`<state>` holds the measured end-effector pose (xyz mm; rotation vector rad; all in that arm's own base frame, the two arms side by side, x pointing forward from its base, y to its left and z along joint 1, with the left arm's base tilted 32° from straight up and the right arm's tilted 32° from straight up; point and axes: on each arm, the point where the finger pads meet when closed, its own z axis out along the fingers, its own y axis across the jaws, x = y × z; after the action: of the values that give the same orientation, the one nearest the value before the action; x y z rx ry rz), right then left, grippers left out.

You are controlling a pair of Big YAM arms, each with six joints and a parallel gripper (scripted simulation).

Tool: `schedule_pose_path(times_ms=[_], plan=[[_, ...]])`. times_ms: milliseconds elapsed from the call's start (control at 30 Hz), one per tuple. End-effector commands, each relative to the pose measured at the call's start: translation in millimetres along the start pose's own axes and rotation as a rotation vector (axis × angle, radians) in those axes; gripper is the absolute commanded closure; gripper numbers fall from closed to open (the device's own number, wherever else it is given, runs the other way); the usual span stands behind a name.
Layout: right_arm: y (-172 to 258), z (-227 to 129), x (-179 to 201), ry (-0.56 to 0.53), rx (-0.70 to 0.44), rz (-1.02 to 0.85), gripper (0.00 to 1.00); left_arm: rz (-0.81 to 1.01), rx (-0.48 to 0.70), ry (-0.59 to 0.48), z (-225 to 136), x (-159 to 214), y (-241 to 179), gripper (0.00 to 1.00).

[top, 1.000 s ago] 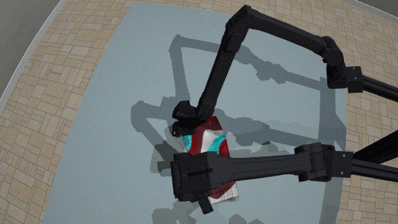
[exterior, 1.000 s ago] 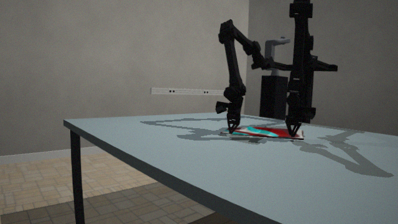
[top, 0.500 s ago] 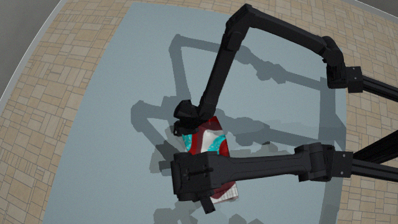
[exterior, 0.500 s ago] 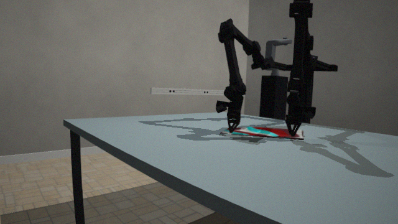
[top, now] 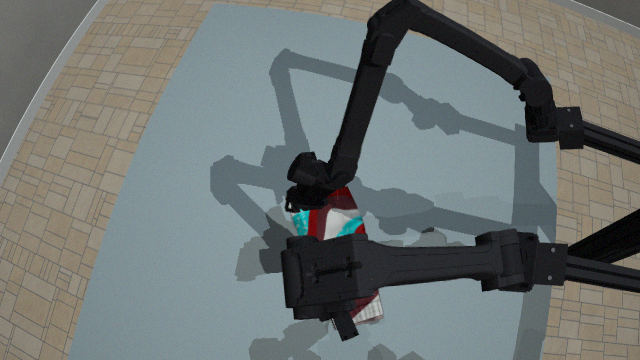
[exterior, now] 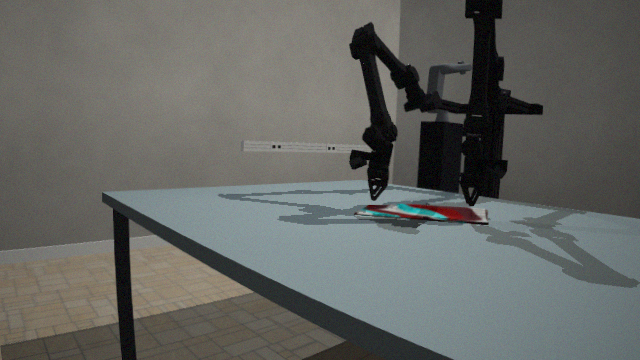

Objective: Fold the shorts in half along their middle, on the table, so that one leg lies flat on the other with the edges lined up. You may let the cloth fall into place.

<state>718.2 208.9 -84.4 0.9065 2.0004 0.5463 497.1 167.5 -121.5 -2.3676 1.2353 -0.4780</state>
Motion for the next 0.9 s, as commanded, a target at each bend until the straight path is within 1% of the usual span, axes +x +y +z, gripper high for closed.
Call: schedule_pose_path(times_ms=[0,167,367,500,633,733,867], plan=[[12.1,-20.3,-15.3,-0.023,-0.031,0.022,0.46,-0.005,0.041,0.013,-23.8,7.3,-2.1,0.46],[15.8,-38.1,-0.6,-0.006,-0.041,0.010,0.46,-0.005,0.040,0.012,-35.2,5.2,9.0,0.46],[11.5,-57.1,-1.0,-0.005,-0.042,0.009,0.46,-0.005,0.038,0.012,-49.7,2.8,22.9,0.46],[10.1,-62.5,-1.2,-0.005,-0.041,0.010,0.46,-0.005,0.038,0.012,-53.8,2.1,27.0,0.46],[-10.4,-52.5,-11.3,-0.016,-0.010,0.020,0.46,-0.006,0.043,0.013,-52.8,3.0,23.6,0.46],[-29.6,-48.2,1.2,0.010,0.030,0.006,0.46,-0.009,0.031,0.007,-53.0,-0.9,27.9,0.46],[-20.8,-45.4,-2.9,0.002,0.016,0.009,0.46,-0.009,0.030,0.007,-53.0,-1.2,28.7,0.46]])
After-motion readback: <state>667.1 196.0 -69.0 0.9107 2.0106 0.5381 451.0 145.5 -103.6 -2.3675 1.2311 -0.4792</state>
